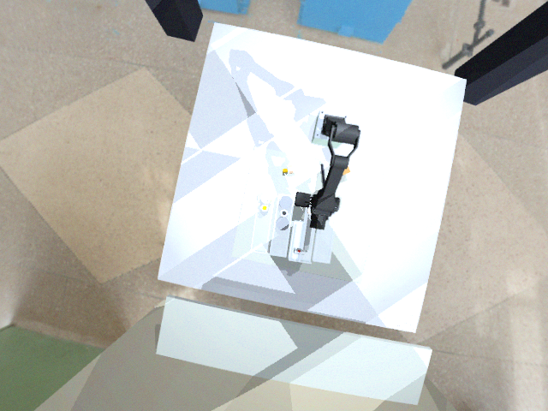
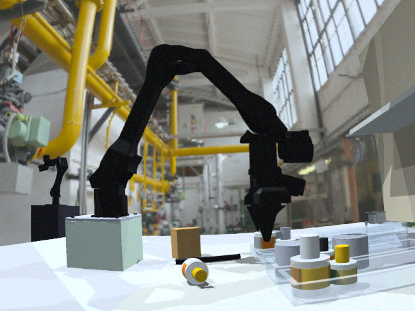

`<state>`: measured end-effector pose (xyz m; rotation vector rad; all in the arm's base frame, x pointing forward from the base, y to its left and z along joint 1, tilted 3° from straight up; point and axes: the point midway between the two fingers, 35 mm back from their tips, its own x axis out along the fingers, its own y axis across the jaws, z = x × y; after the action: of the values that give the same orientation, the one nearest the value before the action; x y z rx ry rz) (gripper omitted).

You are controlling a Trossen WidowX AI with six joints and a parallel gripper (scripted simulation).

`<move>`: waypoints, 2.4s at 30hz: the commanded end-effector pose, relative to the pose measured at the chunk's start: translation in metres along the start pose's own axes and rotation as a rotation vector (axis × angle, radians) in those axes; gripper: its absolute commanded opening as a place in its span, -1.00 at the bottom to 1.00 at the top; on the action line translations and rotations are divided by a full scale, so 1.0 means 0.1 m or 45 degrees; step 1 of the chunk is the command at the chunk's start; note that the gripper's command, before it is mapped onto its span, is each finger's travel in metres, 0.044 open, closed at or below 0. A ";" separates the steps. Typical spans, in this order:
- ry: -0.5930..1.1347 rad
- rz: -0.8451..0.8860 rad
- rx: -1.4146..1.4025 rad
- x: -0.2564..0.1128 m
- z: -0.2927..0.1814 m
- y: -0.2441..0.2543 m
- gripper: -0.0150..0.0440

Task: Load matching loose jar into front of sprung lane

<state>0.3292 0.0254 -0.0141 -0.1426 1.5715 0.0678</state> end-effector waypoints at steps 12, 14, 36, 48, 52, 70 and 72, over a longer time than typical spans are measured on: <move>-0.043 -0.004 0.006 -0.07 0.16 -0.01 -0.49; -0.044 -0.004 0.006 -0.07 0.17 -0.01 -0.49; -0.044 -0.004 0.006 -0.06 0.18 -0.01 -0.49; -0.044 -0.004 0.006 -0.05 0.18 -0.01 -0.49; -0.044 -0.004 0.006 -0.05 0.18 -0.01 -0.49; -0.044 -0.004 0.006 -0.05 0.19 -0.01 -0.49; -0.044 -0.004 0.006 -0.05 0.19 -0.01 -0.49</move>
<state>0.3404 0.0270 -0.0121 -0.1426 1.5639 0.0681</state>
